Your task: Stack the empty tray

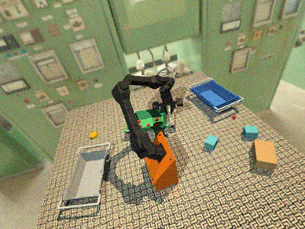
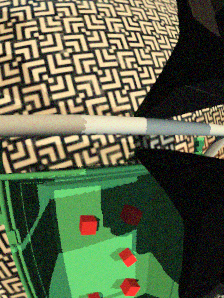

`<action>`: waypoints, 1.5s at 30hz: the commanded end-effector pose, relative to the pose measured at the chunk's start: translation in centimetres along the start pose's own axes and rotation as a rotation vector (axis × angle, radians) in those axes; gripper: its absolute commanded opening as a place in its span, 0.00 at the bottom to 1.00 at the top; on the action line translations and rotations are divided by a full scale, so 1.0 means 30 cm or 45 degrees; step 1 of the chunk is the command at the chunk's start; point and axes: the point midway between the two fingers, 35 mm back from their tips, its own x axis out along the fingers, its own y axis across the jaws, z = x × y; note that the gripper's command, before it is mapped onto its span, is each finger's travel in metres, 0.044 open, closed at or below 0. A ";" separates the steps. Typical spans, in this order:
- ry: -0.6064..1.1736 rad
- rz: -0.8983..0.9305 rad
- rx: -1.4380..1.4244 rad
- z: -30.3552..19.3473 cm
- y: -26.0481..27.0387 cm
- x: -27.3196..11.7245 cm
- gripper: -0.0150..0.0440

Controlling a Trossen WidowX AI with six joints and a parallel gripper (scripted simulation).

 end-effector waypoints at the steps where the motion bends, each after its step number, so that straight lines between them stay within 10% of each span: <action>1: -0.009 0.033 -0.015 0.010 0.063 -0.009 0.41; 45: -0.008 0.042 -0.004 0.008 0.181 -0.067 0.41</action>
